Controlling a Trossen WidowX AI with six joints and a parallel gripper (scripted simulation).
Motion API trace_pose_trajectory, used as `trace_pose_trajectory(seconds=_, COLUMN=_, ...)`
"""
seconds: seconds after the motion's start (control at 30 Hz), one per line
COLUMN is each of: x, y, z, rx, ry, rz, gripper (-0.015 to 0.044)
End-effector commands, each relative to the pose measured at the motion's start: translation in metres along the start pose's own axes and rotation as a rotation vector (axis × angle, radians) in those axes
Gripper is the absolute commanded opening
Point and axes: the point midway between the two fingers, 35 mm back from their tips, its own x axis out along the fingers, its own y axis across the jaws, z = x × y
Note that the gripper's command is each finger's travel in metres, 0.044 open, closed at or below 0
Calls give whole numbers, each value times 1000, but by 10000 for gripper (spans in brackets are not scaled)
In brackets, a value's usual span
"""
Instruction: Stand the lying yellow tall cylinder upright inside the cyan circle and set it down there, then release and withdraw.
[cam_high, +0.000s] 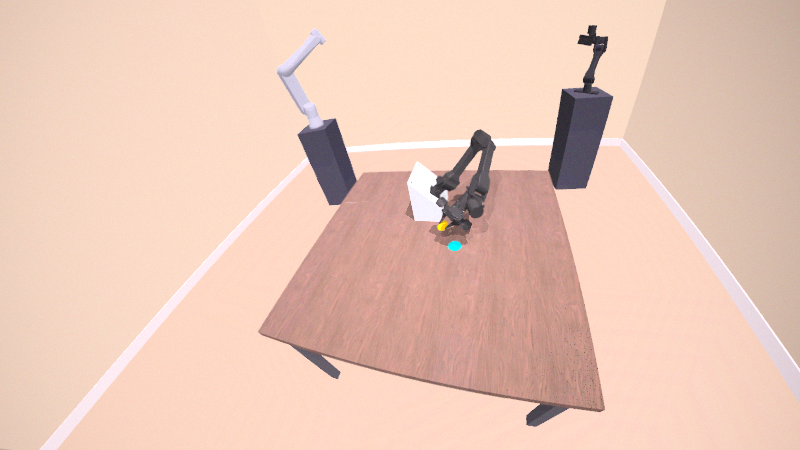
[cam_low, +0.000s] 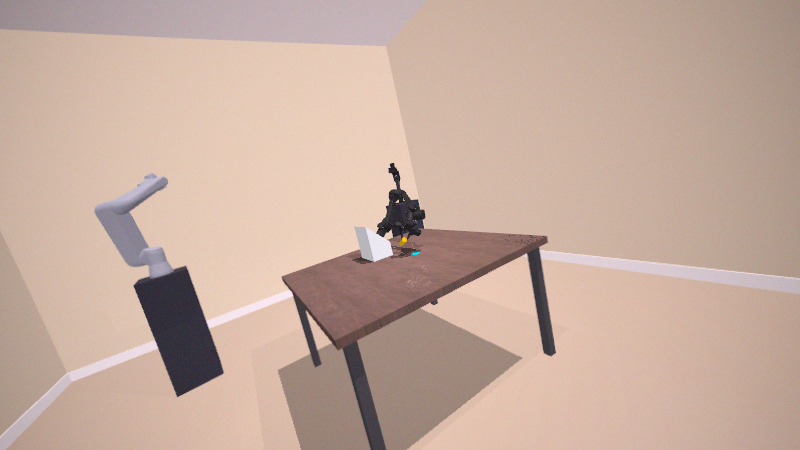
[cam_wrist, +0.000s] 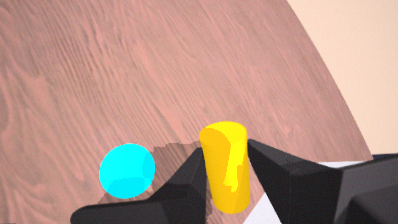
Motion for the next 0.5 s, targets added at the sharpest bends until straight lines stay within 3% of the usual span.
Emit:
trace_pose_trajectory(seconds=0.0, x=0, y=0, z=1, rx=8, ry=-37, rz=-10, gripper=105)
trace_pose_trajectory(seconds=0.47, x=-1, y=1, z=3, rx=24, ry=-127, rz=-26, gripper=105)
